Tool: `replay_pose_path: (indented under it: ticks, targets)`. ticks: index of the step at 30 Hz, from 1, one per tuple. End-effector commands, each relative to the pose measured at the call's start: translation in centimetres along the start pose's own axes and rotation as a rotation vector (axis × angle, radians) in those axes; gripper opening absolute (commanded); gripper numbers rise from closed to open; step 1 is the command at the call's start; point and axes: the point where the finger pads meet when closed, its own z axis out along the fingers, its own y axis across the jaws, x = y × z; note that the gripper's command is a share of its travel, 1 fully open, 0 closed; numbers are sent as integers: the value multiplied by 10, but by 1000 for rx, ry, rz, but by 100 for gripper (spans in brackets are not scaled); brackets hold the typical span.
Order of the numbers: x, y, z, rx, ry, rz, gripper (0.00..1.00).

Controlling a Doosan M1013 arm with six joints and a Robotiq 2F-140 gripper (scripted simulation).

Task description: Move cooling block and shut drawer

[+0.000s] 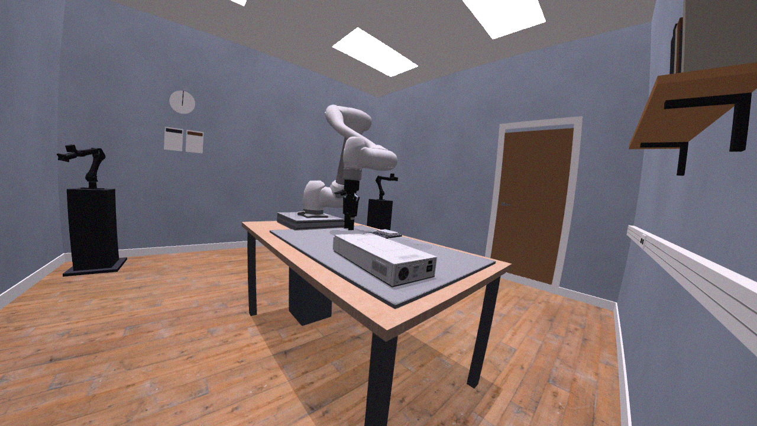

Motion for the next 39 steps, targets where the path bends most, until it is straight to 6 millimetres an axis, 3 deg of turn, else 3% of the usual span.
replay_pose_path:
  ticks: [1,39]
  targets:
    - [0,0,3,1,0,0,34]
    - [0,-1,48,1,0,0,34]
